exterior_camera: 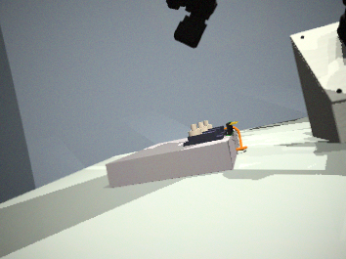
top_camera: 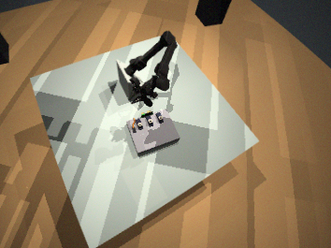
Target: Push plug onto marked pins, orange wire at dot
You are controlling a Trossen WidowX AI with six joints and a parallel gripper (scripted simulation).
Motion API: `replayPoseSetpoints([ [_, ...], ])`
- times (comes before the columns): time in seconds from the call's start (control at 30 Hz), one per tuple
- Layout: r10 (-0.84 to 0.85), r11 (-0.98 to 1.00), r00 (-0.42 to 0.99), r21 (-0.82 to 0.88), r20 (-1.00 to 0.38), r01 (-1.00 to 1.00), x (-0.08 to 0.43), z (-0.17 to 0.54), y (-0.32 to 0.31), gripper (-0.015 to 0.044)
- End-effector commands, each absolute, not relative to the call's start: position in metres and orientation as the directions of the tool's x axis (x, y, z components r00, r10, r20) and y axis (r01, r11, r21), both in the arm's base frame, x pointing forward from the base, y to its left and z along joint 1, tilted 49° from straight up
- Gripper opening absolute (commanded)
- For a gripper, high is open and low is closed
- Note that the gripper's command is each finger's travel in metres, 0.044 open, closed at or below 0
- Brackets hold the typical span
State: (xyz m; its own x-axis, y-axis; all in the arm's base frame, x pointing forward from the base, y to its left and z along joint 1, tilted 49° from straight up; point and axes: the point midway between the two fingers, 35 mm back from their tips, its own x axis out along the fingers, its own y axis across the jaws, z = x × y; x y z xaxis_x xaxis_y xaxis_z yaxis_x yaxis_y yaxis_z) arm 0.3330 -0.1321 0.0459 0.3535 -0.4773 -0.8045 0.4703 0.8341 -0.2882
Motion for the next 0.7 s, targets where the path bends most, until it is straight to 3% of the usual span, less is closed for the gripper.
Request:
replayPoseSetpoints([
  [0.0, -0.448, 0.861, 0.471, -0.225, -0.760, 0.455, 0.344, 0.072, -0.120, 0.0115],
  [0.67, -0.214, 0.975, 0.918, -0.011, -0.333, 0.223, 0.359, 0.225, -0.049, 0.0115],
])
